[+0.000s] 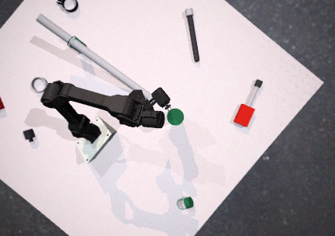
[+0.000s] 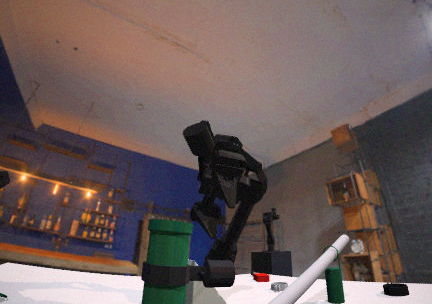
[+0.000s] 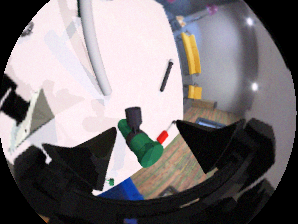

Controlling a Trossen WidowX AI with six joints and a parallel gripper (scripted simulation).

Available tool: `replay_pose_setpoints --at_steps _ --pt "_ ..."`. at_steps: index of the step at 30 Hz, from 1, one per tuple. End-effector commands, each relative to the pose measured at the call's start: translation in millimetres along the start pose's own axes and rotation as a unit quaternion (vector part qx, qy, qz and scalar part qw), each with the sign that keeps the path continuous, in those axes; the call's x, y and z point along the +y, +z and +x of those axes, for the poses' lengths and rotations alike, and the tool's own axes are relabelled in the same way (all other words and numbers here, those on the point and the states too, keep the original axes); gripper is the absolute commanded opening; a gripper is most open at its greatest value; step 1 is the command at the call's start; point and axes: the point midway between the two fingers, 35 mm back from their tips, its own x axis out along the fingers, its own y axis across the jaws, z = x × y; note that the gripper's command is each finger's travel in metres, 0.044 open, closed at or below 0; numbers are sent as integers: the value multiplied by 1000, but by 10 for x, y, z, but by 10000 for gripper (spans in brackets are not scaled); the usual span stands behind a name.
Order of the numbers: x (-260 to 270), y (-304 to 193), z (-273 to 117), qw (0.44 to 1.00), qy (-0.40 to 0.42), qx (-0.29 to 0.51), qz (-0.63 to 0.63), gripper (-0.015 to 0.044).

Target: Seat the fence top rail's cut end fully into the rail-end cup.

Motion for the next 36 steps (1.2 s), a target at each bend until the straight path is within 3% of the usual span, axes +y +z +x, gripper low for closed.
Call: replay_pose_setpoints --at_steps 1,5,36 --pt "104 3 167 1000 4 -1 3 440" --pt "248 14 393 1000 4 -2 3 440" --pt "241 8 840 1000 3 -2 2 440"
